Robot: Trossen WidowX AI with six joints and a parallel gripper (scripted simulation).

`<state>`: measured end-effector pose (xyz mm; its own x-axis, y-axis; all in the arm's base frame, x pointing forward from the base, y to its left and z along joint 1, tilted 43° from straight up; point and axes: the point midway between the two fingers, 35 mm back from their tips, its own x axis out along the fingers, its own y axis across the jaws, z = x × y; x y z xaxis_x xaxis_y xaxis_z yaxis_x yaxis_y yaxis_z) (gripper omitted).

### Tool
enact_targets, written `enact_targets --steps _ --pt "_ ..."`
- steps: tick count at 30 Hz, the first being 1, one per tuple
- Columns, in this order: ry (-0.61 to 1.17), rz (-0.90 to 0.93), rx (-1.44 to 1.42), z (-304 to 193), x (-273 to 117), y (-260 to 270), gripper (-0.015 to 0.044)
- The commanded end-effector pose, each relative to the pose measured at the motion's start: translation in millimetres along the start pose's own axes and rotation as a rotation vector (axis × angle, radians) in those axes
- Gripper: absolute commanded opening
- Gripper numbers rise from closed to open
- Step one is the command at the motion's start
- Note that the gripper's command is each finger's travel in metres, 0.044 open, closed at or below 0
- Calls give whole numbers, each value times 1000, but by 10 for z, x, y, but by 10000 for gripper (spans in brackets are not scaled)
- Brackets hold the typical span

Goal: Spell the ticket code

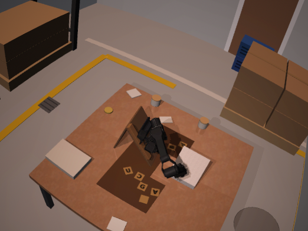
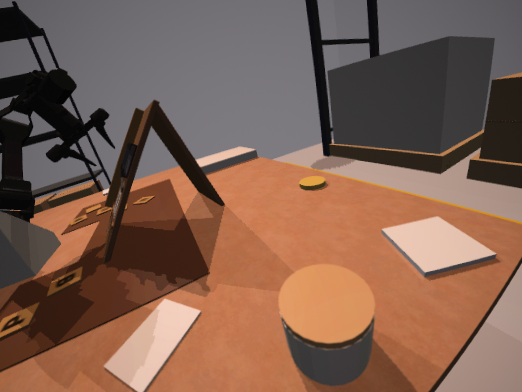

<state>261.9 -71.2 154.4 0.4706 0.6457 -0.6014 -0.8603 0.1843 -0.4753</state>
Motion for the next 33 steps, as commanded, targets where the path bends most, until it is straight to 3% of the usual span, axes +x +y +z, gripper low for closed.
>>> enact_targets --steps 1,12,33 --pt "-22 121 36 288 335 119 340" --pt "-3 444 131 1081 1067 755 340" --pt "-3 448 132 1129 1394 871 340"
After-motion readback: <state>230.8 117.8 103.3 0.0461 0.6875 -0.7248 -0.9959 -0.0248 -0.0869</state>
